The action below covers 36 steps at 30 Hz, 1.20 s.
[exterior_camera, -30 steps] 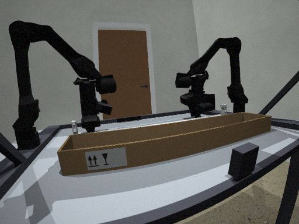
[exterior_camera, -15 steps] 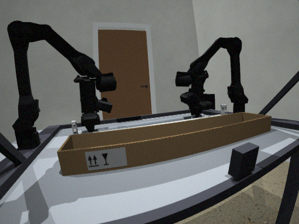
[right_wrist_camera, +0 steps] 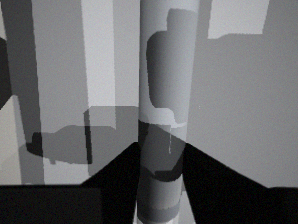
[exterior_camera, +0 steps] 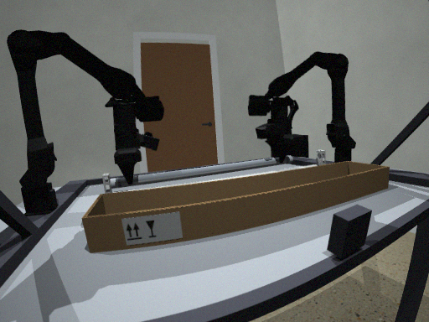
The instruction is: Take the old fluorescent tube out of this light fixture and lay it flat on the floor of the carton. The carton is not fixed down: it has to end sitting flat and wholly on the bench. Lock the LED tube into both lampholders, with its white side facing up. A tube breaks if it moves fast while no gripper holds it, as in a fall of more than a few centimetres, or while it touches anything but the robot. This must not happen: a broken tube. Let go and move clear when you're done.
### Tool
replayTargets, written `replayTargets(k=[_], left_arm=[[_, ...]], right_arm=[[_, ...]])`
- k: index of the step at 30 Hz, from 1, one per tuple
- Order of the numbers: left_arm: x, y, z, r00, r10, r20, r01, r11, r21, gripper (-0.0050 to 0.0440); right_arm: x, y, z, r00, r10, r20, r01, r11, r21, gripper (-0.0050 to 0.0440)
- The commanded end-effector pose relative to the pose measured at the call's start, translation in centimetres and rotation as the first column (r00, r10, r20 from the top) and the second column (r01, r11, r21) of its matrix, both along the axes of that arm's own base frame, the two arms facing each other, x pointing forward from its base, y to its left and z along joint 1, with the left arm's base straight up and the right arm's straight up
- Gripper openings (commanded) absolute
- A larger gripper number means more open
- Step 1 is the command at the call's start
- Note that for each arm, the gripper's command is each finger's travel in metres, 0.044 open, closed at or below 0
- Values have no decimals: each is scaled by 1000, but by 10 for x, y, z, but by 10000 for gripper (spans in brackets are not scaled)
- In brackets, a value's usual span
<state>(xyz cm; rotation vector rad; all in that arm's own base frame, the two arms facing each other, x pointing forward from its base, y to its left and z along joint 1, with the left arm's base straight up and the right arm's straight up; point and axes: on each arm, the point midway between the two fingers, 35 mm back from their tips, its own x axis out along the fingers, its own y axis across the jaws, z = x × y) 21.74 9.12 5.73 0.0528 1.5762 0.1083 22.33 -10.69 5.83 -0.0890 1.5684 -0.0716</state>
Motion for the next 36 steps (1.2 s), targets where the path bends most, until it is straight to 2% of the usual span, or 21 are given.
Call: replayTargets(k=[1, 10, 16, 29, 36], left_arm=[[4, 5, 11, 1000, 0, 29, 2, 999, -52, 74], [4, 11, 11, 1000, 2, 31, 6, 972, -233, 74], [4, 13, 10, 999, 3, 32, 7, 951, -308, 74], [4, 13, 10, 999, 3, 32, 7, 951, -308, 74], [4, 13, -2, 1000, 3, 31, 7, 951, -308, 74]], right_arm=[[4, -7, 10, 1000, -2, 22, 1, 999, 48, 73], [4, -12, 10, 1000, -1, 14, -2, 973, 230, 73], [4, -15, 9, 1000, -1, 11, -2, 953, 304, 73], [4, -15, 9, 1000, -1, 11, -2, 953, 304, 73], [4, -15, -2, 1000, -1, 11, -2, 953, 304, 73]])
